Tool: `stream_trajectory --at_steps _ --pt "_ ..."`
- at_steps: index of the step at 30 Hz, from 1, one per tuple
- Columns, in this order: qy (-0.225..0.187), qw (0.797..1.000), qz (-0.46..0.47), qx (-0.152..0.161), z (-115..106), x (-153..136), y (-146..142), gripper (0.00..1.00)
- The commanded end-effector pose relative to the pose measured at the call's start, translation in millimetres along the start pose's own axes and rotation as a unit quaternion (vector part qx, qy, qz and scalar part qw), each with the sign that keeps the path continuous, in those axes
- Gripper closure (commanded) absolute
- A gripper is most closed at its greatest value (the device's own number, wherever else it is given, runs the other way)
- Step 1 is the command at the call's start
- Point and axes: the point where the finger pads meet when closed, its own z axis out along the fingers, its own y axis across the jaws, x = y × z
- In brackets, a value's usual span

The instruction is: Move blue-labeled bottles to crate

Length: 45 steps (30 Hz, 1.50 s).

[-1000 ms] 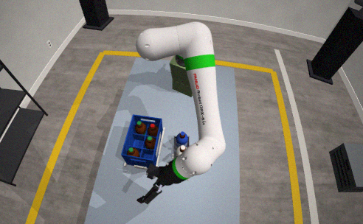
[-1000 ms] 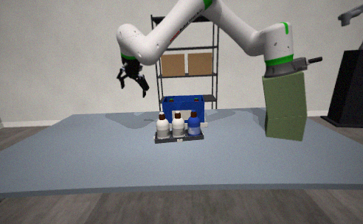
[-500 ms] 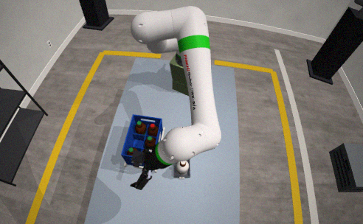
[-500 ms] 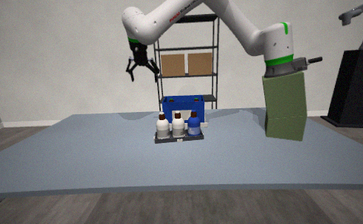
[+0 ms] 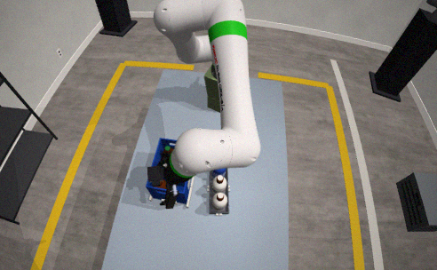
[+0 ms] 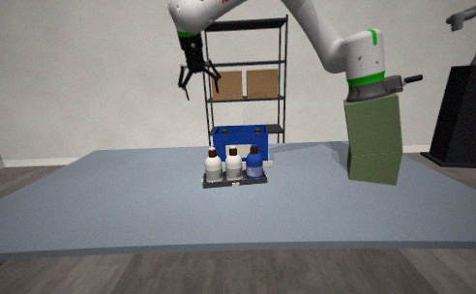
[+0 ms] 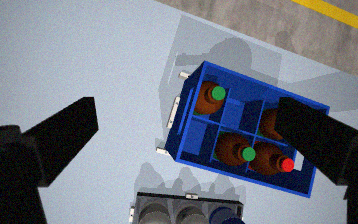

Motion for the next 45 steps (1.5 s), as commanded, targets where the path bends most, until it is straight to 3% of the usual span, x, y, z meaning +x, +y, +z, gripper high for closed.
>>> stream_trajectory --at_steps 1,19,20,34,36,37,40,42,45 --pt "-0.035 0.998 -0.059 -0.012 -13.2 1.1 22.8 0.0" --pt "-0.135 0.955 -0.262 0.015 -59.7 -16.5 90.7 0.0" --pt "-0.151 0.942 -0.298 0.026 -68.8 -21.0 101.3 0.0" --pt "-0.208 0.86 -0.456 0.098 -114.4 -45.2 146.0 0.0" --pt "-0.208 0.86 -0.456 0.098 -114.4 -45.2 146.0 0.0" --pt "-0.217 0.837 -0.488 0.117 -124.8 -50.8 154.7 0.0" --pt "-0.222 0.818 -0.513 0.133 -133.3 -55.3 161.6 0.0" --pt "-0.214 0.852 -0.46 0.131 -80.2 -51.0 150.9 0.0" --pt "-0.212 0.856 -0.452 0.13 -72.9 -50.4 149.9 0.0"
